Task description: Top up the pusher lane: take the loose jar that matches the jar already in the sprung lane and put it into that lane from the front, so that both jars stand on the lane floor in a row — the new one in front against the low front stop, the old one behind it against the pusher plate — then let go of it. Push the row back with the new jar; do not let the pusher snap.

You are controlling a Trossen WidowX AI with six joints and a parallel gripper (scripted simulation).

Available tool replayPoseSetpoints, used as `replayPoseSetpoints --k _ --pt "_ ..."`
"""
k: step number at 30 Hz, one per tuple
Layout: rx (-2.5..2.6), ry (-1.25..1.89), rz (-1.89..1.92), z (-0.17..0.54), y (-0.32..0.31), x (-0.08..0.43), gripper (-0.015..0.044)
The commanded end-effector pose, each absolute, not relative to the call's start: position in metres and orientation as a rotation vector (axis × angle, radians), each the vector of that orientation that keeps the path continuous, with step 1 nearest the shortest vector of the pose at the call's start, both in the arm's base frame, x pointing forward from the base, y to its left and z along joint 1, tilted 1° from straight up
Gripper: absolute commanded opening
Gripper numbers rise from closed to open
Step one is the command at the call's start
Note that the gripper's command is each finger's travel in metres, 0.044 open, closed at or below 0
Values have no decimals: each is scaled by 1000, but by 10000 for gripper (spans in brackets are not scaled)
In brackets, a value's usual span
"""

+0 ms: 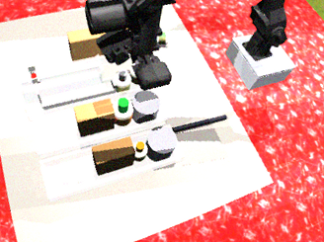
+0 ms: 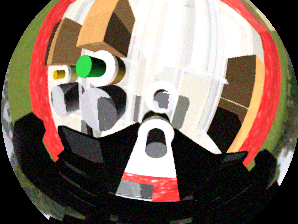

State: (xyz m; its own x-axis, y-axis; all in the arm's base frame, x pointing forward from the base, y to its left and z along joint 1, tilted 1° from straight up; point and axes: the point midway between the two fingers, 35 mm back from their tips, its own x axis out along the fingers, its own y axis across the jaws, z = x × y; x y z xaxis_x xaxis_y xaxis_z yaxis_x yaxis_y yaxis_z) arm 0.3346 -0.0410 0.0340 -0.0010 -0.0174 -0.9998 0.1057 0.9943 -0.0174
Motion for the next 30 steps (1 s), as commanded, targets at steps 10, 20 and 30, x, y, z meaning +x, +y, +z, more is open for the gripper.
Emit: replayPoseSetpoints --k 10,20,30 --pt "68 1542 -95 31 -42 342 0" --pt "68 1542 -95 28 -42 342 0" --pt "68 1542 -95 25 -42 342 0"
